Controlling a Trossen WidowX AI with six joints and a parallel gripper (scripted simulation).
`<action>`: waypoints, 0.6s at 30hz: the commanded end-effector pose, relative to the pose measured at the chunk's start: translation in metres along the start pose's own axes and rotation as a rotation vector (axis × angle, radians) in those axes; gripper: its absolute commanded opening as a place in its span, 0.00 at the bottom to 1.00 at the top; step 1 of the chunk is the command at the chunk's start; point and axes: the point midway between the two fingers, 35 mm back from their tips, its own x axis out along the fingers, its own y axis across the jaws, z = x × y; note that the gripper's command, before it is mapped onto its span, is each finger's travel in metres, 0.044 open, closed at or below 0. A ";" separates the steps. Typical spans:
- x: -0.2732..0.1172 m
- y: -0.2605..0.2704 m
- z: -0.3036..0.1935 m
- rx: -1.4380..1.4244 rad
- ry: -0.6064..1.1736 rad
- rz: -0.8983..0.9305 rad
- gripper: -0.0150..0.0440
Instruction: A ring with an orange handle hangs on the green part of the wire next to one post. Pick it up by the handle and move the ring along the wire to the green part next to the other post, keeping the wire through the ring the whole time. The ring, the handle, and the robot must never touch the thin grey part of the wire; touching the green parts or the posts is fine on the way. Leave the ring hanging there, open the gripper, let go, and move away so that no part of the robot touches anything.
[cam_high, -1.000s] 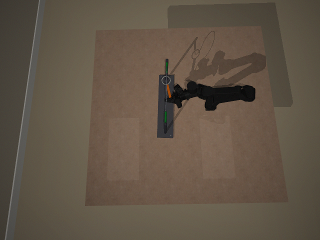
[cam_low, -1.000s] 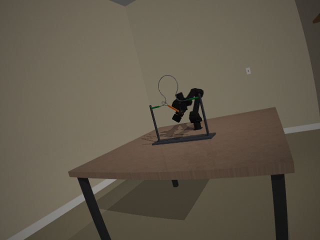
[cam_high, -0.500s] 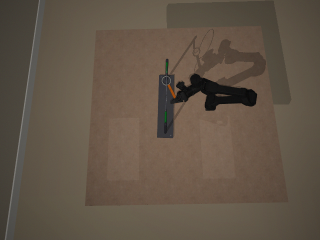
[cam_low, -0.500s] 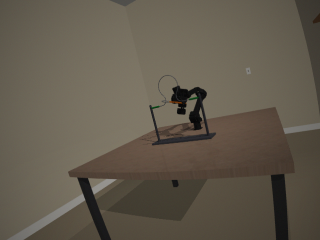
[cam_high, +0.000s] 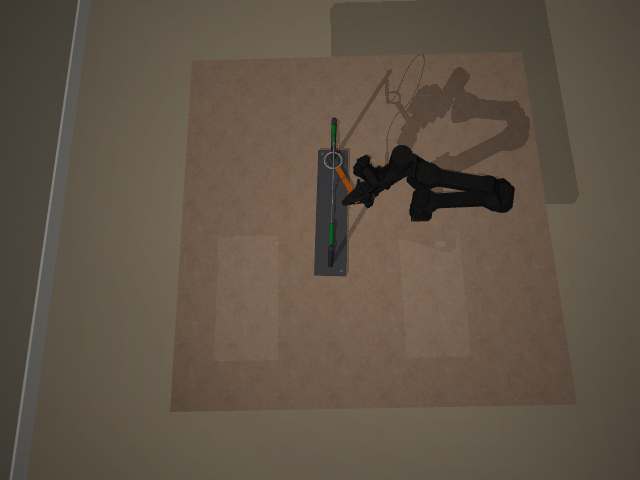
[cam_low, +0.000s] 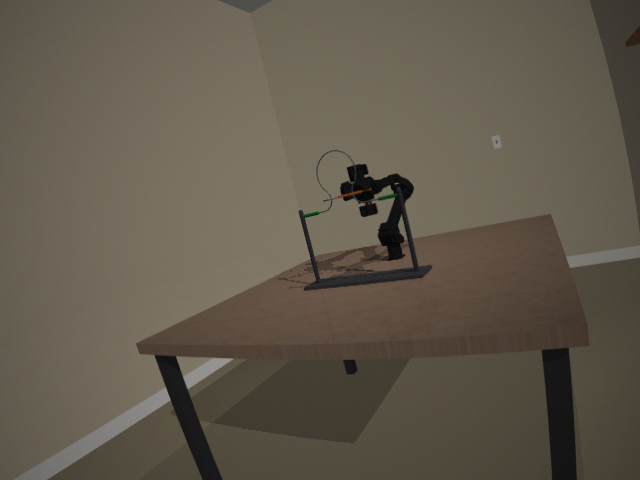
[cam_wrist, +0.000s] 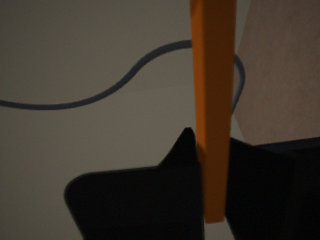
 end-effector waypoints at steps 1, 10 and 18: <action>-0.001 0.016 -0.001 0.076 0.007 0.053 0.00; -0.005 0.048 0.004 0.252 0.009 0.165 0.00; -0.008 0.070 0.012 0.379 -0.006 0.237 0.00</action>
